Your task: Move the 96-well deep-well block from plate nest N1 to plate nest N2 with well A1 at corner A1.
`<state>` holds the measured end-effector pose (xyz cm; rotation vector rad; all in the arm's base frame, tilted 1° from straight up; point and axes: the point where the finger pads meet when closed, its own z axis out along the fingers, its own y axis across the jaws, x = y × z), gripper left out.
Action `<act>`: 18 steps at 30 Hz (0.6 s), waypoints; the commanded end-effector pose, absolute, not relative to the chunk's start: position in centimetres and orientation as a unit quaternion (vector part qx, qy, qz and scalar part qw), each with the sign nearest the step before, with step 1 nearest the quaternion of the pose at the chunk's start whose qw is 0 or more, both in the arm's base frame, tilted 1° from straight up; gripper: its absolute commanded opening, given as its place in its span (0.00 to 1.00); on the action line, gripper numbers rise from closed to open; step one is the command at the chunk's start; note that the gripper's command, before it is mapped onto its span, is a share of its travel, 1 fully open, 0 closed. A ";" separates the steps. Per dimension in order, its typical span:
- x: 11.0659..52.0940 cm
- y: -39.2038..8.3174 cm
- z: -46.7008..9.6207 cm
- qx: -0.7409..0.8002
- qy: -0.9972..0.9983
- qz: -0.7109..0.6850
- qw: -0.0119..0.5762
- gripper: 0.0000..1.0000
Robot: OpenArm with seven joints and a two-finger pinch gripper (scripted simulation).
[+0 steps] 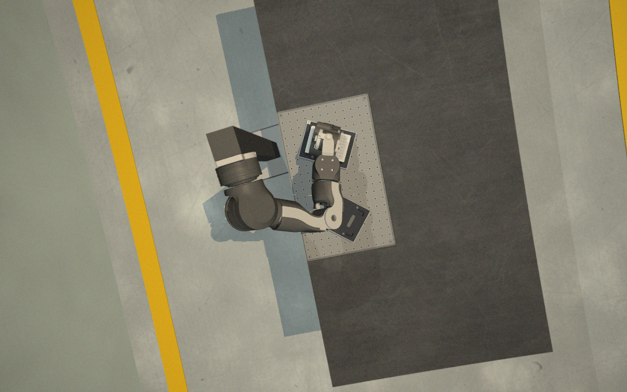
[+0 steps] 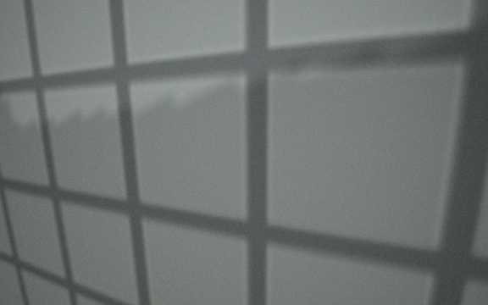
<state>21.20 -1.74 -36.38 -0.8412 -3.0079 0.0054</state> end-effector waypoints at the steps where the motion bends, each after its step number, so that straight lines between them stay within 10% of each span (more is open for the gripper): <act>1: 21.3 -1.7 -36.2 -0.271 -0.963 0.001 0.008 0.00; 18: 21.1 -1.7 -36.3 -0.270 -0.963 0.001 0.009 0.00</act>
